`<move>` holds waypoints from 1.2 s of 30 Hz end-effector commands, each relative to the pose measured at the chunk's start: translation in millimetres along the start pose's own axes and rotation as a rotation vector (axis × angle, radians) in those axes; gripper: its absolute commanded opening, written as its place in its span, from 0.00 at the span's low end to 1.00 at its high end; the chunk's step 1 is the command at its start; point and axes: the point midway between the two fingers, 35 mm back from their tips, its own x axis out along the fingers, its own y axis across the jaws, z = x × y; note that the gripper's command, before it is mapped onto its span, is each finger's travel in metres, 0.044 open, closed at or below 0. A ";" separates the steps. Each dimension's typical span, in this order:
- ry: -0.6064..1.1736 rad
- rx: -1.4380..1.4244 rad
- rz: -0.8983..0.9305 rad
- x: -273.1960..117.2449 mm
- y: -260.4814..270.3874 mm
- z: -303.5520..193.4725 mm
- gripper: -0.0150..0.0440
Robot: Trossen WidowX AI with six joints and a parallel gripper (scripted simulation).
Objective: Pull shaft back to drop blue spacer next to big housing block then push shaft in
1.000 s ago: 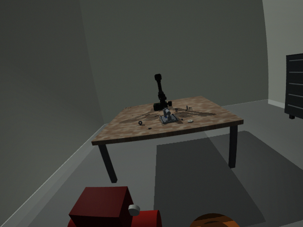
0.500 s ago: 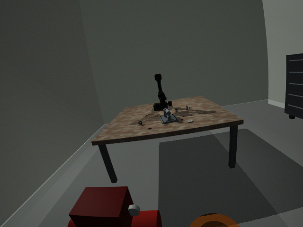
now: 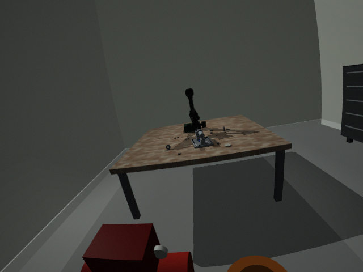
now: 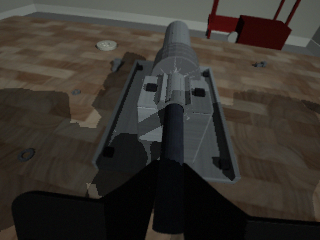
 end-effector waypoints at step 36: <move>-0.002 -0.003 0.001 10.2 0.1 6.6 0.25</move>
